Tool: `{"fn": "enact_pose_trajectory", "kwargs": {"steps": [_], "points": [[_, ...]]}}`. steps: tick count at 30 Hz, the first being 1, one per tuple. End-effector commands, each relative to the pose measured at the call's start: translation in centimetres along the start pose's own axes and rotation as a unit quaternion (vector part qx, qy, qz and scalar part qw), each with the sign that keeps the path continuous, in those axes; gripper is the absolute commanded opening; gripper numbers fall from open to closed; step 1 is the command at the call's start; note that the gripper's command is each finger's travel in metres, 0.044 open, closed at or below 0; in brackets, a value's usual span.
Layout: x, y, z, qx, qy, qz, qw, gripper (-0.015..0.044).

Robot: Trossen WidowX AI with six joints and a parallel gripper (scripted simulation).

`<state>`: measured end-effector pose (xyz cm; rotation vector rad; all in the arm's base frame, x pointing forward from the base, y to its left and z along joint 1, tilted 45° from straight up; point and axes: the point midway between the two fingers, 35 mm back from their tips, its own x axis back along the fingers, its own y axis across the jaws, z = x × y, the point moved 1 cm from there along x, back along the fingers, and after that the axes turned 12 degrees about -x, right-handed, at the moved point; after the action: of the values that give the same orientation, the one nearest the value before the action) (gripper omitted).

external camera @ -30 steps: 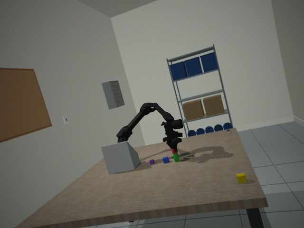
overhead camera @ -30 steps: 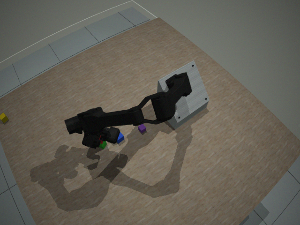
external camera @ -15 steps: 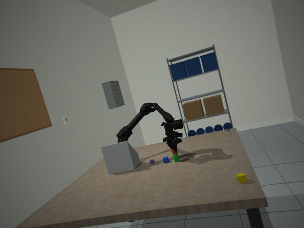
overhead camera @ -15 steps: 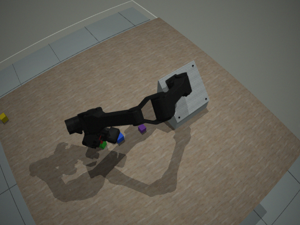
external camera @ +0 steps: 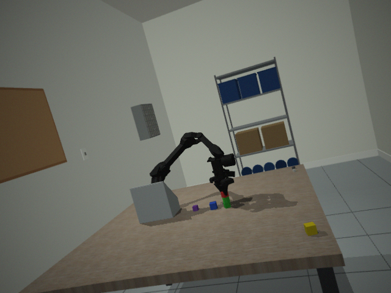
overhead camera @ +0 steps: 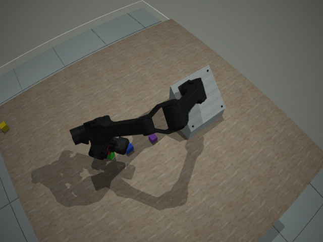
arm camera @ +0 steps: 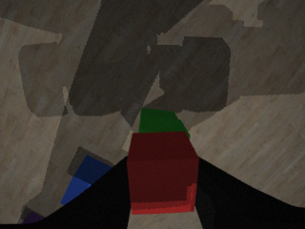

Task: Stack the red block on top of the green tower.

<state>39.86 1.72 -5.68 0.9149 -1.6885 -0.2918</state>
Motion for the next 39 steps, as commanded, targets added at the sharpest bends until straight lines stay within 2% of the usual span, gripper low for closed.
{"fn": "enact_pose_trajectory", "kwargs": {"steps": [1,6,23,39], "points": [[-0.18,-0.04,0.10,-0.004,0.000,-0.002,1.000,0.0000],[0.43,-0.09,0.07,-0.004,0.000,-0.002,1.000,0.0000],[0.02,0.01,0.02,-0.001,0.001,-0.001,1.000,0.0440],[0.02,0.01,0.02,-0.001,0.001,-0.001,1.000,0.0440]]}}
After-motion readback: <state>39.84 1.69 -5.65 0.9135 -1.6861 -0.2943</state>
